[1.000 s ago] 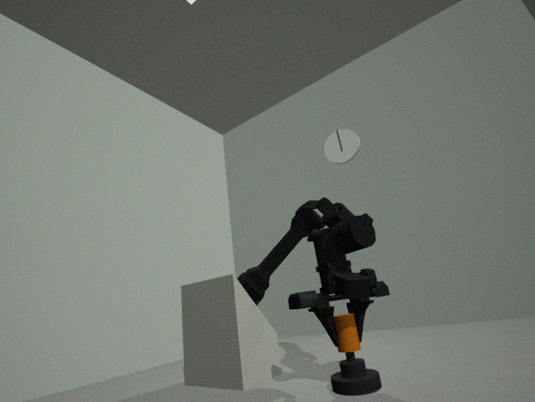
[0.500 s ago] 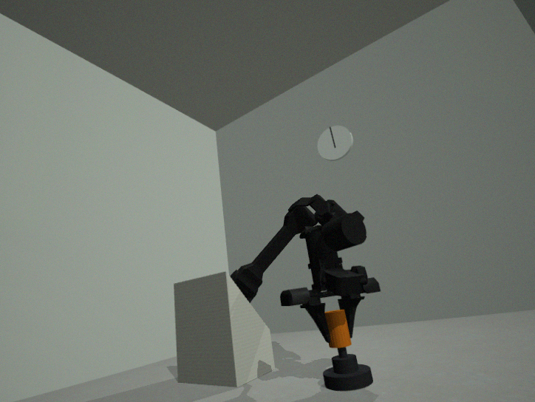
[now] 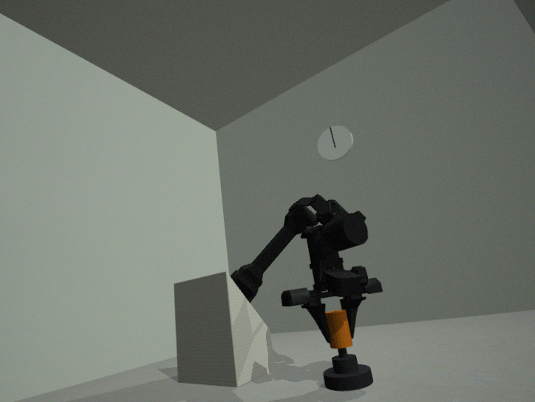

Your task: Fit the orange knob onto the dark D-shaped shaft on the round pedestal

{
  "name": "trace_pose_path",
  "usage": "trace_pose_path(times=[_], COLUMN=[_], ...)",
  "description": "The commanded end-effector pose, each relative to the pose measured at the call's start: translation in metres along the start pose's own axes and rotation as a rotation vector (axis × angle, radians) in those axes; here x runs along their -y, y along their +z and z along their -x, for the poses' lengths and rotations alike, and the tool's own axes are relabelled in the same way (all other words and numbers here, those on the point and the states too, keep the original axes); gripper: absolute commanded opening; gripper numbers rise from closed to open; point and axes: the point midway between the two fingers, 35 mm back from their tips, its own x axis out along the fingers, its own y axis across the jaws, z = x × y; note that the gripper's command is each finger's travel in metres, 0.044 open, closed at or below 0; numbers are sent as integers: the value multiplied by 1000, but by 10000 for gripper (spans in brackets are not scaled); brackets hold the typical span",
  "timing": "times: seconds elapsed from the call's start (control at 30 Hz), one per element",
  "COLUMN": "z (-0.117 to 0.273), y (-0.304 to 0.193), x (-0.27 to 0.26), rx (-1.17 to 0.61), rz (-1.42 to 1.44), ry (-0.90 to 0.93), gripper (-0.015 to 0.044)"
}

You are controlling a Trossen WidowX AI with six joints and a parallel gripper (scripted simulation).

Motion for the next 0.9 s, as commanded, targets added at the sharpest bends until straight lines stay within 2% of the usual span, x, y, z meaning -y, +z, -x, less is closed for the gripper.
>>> trace_pose_path(times=[0.0,0.87], z=[4,5], y=[5,4], x=[-4,-4], rx=[11,11], rz=[0,-44], ry=[4,5], gripper=[0,0])
